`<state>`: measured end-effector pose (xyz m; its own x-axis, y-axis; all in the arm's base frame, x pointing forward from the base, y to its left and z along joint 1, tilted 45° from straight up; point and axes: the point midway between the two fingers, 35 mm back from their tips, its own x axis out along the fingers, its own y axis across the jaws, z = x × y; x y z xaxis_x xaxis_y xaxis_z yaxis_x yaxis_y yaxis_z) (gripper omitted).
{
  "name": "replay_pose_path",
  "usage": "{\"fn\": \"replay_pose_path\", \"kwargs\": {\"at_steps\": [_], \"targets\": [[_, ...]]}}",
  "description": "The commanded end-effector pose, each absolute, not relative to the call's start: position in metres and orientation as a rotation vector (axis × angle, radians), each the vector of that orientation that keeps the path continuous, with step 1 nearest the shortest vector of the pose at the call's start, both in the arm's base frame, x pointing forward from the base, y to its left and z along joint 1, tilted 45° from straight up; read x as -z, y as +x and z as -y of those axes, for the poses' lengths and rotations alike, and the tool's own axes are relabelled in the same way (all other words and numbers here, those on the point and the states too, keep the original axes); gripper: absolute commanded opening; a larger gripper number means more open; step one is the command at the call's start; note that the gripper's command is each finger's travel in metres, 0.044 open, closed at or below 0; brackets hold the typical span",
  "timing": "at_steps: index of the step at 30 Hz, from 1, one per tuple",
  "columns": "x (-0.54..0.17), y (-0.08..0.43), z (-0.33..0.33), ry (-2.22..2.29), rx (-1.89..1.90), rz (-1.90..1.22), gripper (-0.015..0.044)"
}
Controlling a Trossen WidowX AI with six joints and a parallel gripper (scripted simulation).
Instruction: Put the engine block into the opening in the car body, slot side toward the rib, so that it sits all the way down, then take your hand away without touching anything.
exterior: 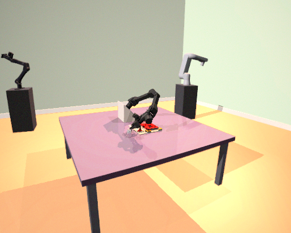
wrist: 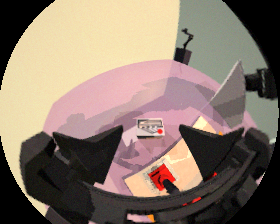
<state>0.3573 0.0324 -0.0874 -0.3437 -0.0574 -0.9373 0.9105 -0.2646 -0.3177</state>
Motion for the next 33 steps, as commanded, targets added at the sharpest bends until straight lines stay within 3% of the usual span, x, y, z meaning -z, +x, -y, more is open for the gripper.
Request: {"fn": "replay_pose_path", "kwargs": {"at_steps": [1, 16, 33], "targets": [[0.088, 0.357, -0.032, 1.133, 1.702, -1.244, 0.044], [0.088, 0.356, -0.031, 1.159, 1.721, -1.238, 0.044], [0.087, 0.35, -0.013, 1.631, 2.107, -1.089, 0.044]]}}
